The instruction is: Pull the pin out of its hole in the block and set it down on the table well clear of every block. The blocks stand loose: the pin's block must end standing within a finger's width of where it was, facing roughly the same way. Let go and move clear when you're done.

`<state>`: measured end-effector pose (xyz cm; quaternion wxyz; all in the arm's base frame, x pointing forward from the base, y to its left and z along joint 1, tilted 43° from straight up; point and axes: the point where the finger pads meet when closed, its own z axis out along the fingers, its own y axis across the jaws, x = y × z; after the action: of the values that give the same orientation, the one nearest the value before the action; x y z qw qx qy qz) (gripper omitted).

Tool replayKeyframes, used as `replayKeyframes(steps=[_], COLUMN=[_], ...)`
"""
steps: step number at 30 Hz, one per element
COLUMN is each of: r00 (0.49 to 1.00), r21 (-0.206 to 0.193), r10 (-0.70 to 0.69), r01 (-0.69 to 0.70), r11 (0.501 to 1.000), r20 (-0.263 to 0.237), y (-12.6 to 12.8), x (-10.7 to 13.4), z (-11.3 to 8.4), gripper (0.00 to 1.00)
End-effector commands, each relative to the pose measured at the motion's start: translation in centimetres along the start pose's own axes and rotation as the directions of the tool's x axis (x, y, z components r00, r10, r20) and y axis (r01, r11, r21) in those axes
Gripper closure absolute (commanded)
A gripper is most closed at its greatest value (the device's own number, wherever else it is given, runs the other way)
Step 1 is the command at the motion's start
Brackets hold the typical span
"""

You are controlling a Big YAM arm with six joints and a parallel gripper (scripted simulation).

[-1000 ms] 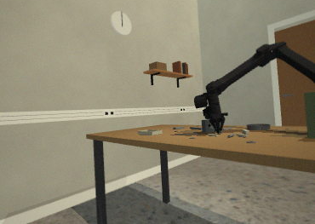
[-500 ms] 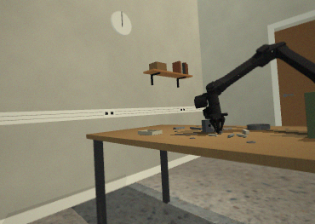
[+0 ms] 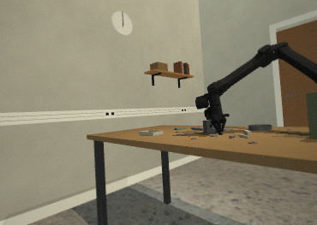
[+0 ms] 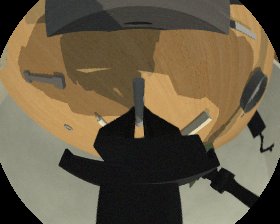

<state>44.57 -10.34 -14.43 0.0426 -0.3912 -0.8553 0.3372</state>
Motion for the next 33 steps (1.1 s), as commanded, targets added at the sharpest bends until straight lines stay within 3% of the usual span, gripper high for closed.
replayKeyframes(steps=[1,33], r00=[1.0,1.0], r21=[0.0,0.0], r10=[0.004,0.005], r01=[-0.004,-0.005], r11=[1.0,1.0], r20=[-0.004,-0.01], y=[0.03,0.02], x=[-0.36,-0.3], z=[0.84,1.44], gripper=[1.0,1.0])
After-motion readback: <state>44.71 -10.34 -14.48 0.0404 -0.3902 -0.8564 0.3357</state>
